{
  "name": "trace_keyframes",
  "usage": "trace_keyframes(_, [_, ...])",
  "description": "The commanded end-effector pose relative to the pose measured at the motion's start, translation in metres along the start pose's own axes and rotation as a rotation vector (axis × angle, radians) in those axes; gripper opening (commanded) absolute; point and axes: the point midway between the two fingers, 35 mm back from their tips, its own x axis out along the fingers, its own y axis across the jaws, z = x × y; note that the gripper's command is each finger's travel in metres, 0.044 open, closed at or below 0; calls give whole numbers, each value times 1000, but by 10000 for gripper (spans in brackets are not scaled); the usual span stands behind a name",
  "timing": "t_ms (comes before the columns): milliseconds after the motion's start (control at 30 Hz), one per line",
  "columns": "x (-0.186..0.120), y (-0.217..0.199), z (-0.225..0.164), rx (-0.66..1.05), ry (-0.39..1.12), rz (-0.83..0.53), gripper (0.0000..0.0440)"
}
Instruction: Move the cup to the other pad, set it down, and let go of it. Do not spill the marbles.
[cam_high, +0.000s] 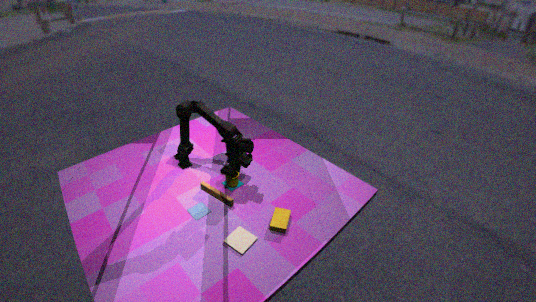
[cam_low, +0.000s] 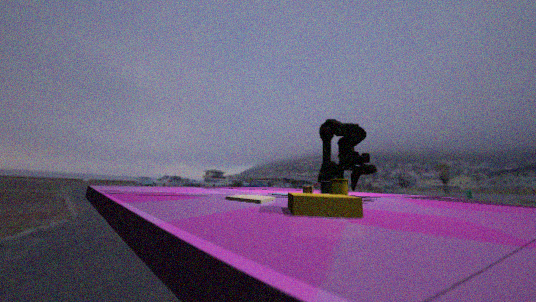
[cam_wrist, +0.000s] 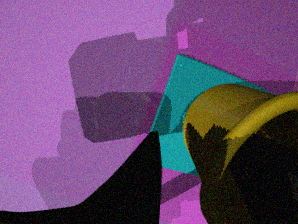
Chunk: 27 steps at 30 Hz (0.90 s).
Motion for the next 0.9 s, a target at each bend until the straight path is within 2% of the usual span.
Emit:
trace_keyframes(0, [-6,1,-1,9,-18,15,170])
trace_keyframes(233, [-20,3,-4,18,-50,38,191])
trace_keyframes(633, [-51,3,-6,50,-125,67,252])
trace_keyframes(767, [-64,1,-4,62,-157,71,299])
trace_keyframes(867, [-73,-2,-2,76,-174,73,366])
